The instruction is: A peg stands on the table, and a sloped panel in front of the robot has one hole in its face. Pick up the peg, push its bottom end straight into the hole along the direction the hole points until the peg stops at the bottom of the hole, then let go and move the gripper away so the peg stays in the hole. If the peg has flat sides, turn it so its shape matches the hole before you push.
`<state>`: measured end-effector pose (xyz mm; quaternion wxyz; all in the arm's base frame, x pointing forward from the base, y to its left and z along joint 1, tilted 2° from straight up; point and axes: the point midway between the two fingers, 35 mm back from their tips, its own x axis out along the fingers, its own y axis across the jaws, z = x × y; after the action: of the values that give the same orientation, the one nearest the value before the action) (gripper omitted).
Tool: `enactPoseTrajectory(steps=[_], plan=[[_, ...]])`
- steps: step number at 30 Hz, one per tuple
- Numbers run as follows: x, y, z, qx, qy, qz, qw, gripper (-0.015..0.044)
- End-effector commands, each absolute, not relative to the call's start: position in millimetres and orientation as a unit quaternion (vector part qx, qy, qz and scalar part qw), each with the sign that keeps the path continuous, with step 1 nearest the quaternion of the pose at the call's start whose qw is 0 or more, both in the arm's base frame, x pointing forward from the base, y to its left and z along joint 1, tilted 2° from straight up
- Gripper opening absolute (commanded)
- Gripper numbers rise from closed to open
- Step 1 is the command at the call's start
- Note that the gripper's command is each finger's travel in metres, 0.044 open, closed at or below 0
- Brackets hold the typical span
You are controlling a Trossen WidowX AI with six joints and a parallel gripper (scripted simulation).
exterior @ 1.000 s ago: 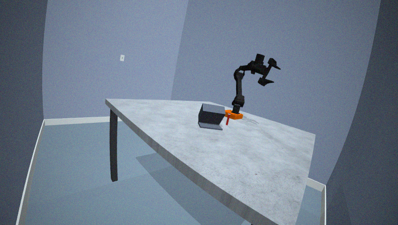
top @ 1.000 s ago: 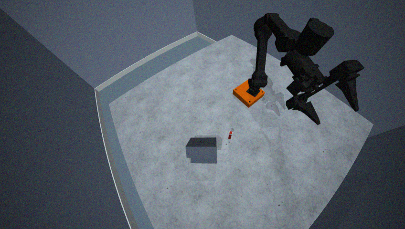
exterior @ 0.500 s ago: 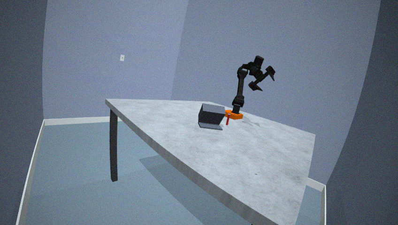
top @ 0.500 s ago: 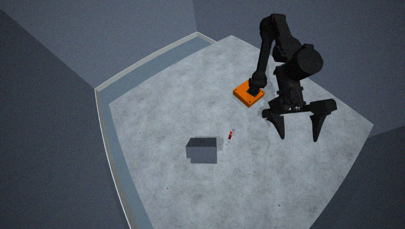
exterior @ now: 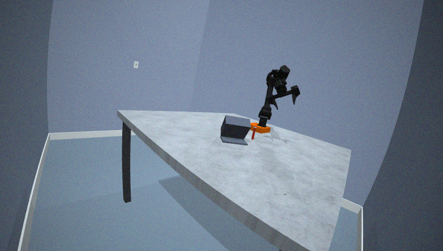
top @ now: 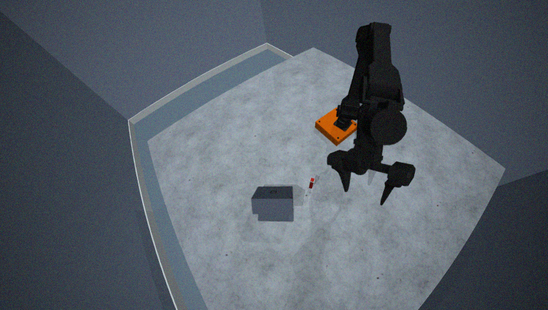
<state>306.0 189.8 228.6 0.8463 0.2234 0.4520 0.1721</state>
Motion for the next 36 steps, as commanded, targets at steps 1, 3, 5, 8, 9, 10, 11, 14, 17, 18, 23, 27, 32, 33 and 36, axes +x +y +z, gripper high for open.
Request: enactPoseTrajectory(steps=[1,3,5,8,9,10,11,14,17,18,23,27,32,33,36], plan=[[314,179,216,0.180,0.468,0.159,0.850,0.0440],[316,172,207,0.157,0.479,0.153,0.850,0.0440],[319,166,199,0.133,0.491,0.147,0.848,0.0440],[322,156,188,0.099,0.509,0.141,0.844,0.0440],[322,152,184,0.088,0.515,0.139,0.841,0.0440],[323,149,180,0.076,0.521,0.137,0.839,0.0440],[324,145,177,0.065,0.527,0.136,0.836,0.0440],[325,135,166,0.032,0.547,0.133,0.826,0.0440],[325,124,155,0.000,0.566,0.132,0.813,0.0440],[325,120,152,-0.010,0.573,0.132,0.809,0.0440],[324,102,136,-0.059,0.606,0.137,0.781,0.0440],[323,88,125,-0.093,0.631,0.144,0.757,0.0440],[319,71,113,-0.131,0.661,0.157,0.722,0.0440],[318,68,111,-0.138,0.667,0.161,0.715,0.0440],[318,62,108,-0.148,0.675,0.166,0.704,0.0440]])
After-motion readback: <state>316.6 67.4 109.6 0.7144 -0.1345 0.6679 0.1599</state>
